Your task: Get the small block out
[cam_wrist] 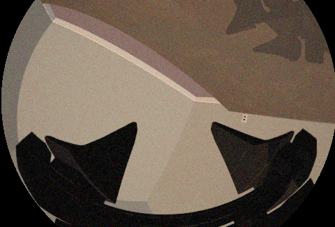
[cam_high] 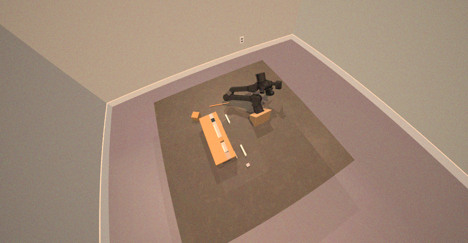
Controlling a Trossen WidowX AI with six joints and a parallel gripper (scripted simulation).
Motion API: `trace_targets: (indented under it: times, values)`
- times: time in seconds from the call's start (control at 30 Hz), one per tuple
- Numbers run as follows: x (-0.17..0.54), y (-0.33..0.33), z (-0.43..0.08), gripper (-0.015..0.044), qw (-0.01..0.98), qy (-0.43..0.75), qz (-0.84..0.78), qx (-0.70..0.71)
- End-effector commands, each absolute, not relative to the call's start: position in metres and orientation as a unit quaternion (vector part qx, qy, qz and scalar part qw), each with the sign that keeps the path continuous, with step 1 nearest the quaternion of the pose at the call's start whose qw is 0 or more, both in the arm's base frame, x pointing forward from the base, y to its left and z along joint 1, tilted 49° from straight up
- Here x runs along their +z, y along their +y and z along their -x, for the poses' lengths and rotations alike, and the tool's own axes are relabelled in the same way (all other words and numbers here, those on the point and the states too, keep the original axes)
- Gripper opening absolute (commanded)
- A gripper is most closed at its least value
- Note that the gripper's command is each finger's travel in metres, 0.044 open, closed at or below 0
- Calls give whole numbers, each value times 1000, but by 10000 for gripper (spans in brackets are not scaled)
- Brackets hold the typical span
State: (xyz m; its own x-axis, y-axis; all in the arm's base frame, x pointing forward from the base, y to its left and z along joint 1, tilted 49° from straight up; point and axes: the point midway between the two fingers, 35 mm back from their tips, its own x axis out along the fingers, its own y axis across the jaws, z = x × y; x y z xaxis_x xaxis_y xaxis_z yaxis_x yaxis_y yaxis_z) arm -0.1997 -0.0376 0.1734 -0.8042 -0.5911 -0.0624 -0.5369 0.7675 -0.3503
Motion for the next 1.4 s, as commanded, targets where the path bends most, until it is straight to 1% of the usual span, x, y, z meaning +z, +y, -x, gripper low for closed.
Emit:
trace_targets:
  times: [0.0,0.07,0.17,0.27,0.37,0.6,0.8,0.97,1.17,1.37]
  values:
    - [174,-35,201,400,88,936,295,-170]
    - [175,-17,208,400,112,932,240,-249]
    - [177,26,219,400,140,888,112,-424]
    - [175,72,222,400,132,800,-17,-586]
    - [171,118,215,400,89,672,-137,-722]
    - [162,178,190,400,-17,449,-271,-852]
    - [151,223,156,400,-140,227,-347,-899]
    - [141,254,119,400,-256,37,-377,-889]
    - [128,282,67,400,-398,-182,-373,-818]
    - [116,297,10,400,-529,-374,-324,-690]
